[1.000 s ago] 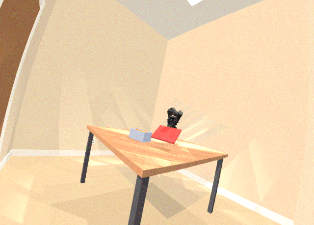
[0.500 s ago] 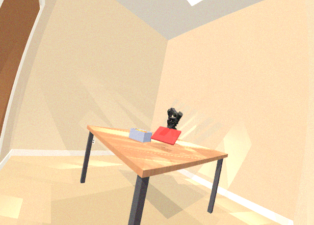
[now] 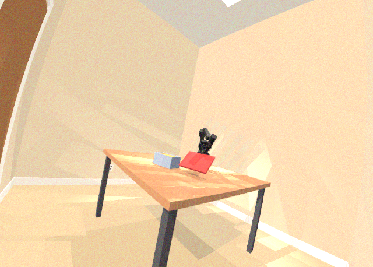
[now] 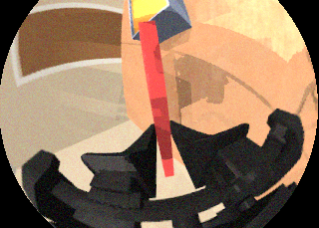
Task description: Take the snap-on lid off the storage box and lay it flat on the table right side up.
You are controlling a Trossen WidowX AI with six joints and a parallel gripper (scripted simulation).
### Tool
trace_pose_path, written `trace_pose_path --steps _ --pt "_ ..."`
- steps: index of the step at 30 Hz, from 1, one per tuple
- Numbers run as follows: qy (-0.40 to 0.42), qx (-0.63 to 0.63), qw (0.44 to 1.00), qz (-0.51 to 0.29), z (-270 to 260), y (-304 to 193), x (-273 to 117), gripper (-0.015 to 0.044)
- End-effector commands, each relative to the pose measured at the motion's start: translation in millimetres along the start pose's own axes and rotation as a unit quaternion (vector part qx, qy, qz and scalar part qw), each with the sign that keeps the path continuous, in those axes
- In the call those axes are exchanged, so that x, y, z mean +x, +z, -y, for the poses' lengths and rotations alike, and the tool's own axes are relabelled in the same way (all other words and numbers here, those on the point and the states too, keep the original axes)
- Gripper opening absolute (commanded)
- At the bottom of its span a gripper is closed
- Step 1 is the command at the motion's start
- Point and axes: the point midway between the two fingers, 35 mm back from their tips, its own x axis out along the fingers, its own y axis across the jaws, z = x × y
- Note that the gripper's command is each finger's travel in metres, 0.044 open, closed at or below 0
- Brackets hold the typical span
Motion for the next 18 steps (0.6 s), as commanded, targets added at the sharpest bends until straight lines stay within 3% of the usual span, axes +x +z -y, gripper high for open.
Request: trace_pose_path --steps 1,18 --pt "0.001 -0.002 1.000 -0.001 2.0 -0.4 2.3 0.0000" --pt "0.001 -0.002 1.000 -0.001 12.4 -0.3 11.1 0.0000"
